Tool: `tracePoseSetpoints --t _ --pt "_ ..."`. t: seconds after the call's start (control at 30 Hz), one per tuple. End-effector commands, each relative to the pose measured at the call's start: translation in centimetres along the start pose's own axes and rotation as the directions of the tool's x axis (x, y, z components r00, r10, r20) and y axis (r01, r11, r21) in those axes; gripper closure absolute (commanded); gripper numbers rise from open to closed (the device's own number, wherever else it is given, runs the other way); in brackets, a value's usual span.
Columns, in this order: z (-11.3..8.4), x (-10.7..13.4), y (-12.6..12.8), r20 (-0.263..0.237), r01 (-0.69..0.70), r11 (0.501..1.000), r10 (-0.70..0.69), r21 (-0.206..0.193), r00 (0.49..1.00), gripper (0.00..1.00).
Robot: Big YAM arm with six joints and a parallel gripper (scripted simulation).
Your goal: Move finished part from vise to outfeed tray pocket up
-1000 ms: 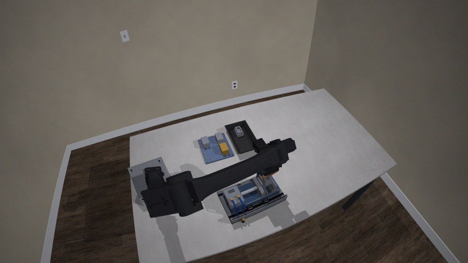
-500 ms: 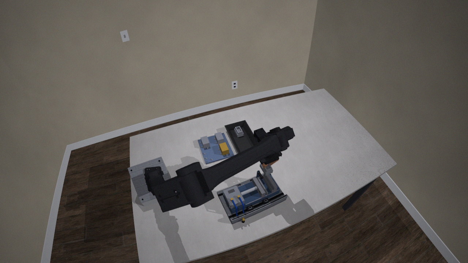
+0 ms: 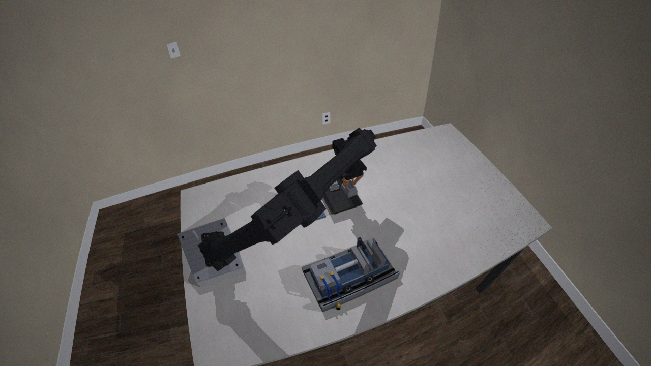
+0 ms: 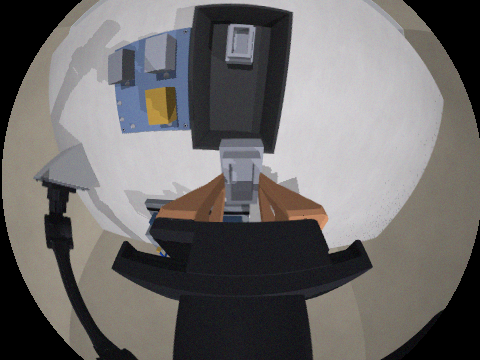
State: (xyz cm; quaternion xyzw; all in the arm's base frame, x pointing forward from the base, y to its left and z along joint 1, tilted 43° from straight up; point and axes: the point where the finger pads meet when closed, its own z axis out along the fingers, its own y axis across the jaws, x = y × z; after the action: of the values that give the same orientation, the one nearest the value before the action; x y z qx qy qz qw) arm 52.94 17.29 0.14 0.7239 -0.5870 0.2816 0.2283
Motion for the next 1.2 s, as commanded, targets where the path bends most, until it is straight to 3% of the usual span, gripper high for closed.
tracePoseSetpoints --t 0.0,0.07,0.1,0.23,0.3,0.33,0.4,0.5,1.17 --pt "-2.4 -3.6 -0.7 0.009 -0.078 0.996 0.078 0.039 0.997 1.00" --pt "-2.4 -3.6 -0.7 0.009 -0.078 0.996 0.078 0.039 0.997 1.00" --pt "-2.4 -1.3 -1.6 0.017 -0.135 0.990 0.135 0.039 0.991 1.00" --pt "-2.2 -3.1 -1.4 0.015 -0.139 0.990 0.138 0.038 0.990 1.00" --pt "-3.0 -5.7 -0.8 0.015 -0.102 0.993 0.101 0.059 0.995 1.00" --pt "-2.3 -5.9 0.1 0.004 -0.086 0.995 0.086 0.043 0.996 1.00" --pt "-1.4 -5.7 0.7 -0.005 -0.080 0.996 0.080 0.024 0.997 1.00" --pt "-1.9 -5.2 -0.3 0.006 -0.102 0.994 0.101 0.036 0.995 1.00" --pt "-1.9 -5.2 -0.3 0.006 -0.099 0.994 0.098 0.036 0.995 1.00"
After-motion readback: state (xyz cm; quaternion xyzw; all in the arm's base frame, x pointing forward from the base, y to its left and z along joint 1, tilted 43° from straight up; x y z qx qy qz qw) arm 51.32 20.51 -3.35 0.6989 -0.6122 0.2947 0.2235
